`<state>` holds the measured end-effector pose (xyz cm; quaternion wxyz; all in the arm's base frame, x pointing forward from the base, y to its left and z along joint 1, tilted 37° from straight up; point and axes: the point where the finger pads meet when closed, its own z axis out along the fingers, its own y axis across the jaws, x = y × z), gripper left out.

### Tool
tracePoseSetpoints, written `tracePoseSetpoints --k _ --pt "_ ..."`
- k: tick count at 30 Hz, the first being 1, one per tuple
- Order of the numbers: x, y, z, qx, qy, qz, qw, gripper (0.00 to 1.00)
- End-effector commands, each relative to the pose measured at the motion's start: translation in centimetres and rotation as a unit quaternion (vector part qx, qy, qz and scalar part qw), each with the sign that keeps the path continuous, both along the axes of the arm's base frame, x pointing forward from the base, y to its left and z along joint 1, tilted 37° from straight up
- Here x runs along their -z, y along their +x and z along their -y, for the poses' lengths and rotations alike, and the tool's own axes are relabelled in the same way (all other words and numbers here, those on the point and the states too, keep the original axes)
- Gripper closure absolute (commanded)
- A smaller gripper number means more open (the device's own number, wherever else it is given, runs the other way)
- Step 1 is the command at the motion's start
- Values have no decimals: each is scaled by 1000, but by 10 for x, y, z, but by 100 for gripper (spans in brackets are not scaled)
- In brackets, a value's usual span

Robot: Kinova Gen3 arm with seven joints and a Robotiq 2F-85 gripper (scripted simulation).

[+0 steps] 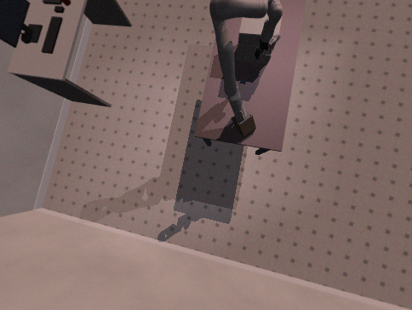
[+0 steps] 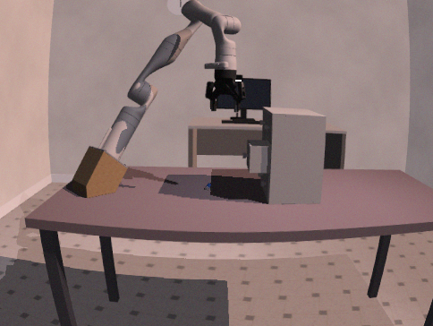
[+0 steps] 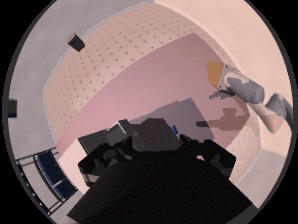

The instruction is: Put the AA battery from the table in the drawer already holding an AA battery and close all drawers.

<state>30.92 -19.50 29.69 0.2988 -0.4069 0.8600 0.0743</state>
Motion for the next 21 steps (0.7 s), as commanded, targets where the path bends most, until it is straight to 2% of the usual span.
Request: tracePoseSetpoints --k 1,5,10,21 --pt "1 3 -1 -19 -10 10 1000 0" --pt "2 6 -1 -39 -22 19 999 0" --pt "4 12 -2 -87 -51 42 994 0" --pt "7 25 -4 -186 -110 89 972 0"
